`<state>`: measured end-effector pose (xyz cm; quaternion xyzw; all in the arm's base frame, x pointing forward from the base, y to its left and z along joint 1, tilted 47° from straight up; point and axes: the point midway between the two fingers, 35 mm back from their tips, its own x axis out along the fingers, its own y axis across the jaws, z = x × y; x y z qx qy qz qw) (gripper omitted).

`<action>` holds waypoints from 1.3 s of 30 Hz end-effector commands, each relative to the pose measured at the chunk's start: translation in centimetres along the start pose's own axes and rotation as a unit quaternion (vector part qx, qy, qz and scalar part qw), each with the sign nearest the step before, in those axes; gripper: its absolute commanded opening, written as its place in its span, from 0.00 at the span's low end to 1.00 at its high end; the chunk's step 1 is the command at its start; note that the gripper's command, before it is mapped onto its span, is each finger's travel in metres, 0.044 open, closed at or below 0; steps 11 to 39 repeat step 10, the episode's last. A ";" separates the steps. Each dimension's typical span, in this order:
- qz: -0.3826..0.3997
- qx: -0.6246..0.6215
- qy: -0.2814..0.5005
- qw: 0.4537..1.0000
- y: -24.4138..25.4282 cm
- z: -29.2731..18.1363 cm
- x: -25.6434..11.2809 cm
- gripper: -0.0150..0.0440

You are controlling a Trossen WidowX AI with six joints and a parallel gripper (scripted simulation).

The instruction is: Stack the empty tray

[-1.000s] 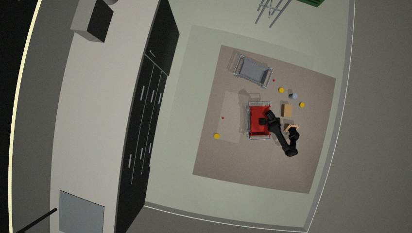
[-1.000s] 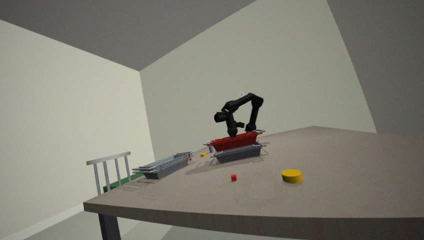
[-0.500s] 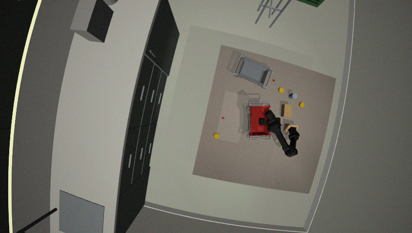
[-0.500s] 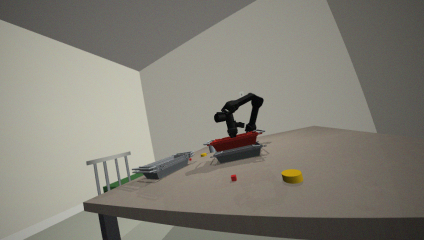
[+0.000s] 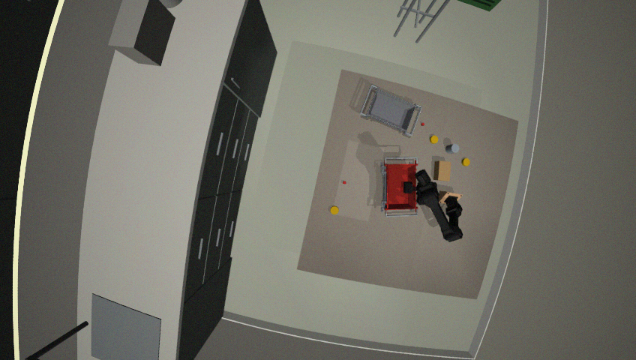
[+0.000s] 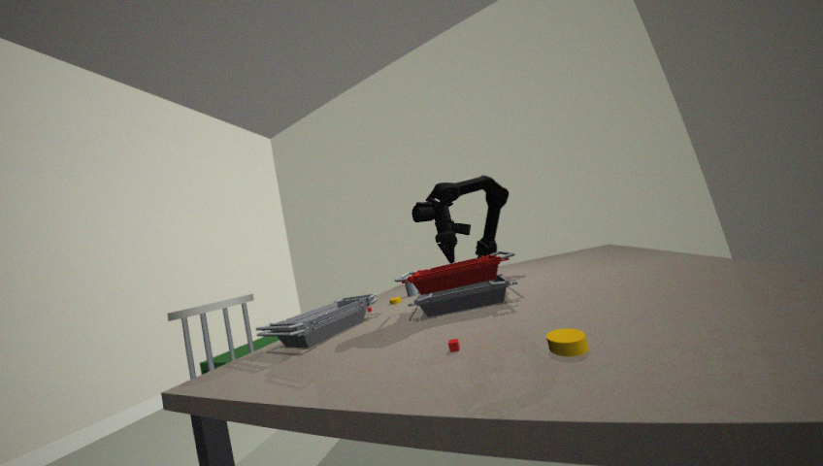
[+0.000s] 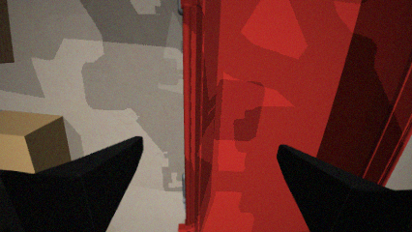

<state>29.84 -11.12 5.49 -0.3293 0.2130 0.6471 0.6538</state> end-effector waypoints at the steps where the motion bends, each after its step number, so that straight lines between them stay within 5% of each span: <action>1: -0.007 0.008 0.010 1.000 0.1 0.1 -2.9 1.00; 7: -0.017 0.021 0.018 0.999 0.4 0.3 -5.9 1.00; 39: -0.020 0.023 0.016 0.999 0.5 0.1 -5.4 1.00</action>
